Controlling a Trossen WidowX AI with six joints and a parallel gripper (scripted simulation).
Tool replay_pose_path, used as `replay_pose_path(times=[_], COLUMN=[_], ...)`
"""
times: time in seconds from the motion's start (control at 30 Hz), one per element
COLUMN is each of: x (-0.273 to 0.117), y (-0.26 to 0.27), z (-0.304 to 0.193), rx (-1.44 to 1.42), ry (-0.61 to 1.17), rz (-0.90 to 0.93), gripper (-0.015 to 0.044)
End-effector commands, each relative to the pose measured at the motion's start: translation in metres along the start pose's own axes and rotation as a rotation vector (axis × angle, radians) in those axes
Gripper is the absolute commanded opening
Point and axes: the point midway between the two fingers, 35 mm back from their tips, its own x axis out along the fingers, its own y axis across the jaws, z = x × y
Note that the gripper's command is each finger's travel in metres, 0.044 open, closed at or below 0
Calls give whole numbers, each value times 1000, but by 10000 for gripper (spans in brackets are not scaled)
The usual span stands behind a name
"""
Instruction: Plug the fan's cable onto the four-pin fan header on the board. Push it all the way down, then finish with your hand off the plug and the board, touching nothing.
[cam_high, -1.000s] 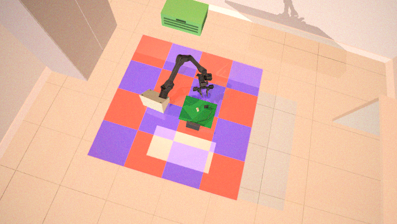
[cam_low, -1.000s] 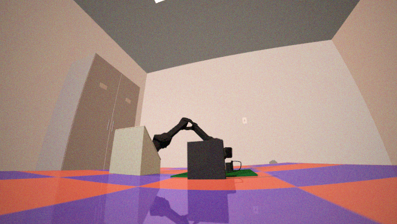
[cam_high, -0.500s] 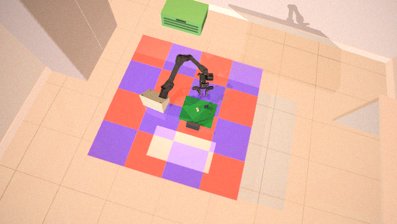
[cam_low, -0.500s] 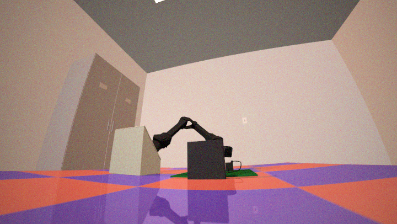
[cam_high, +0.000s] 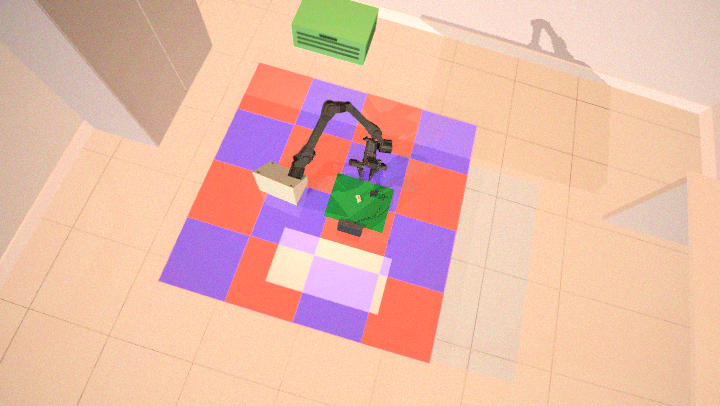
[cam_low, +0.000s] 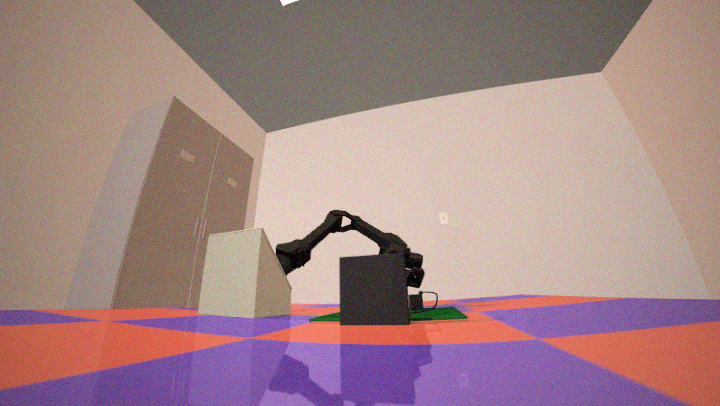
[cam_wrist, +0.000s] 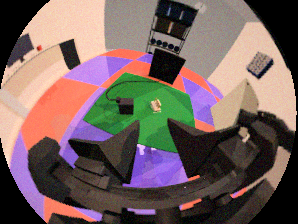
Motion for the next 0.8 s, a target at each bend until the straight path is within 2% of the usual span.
replay_pose_path(times=[0.0, 0.37, 0.77], x=[4, 7, -2], y=[0, 0, 6], z=[0, 2, 10], rx=[-24, -74, -108], ry=[95, 360, 632], rz=[-15, 4, 121], gripper=[205, 205, 205])
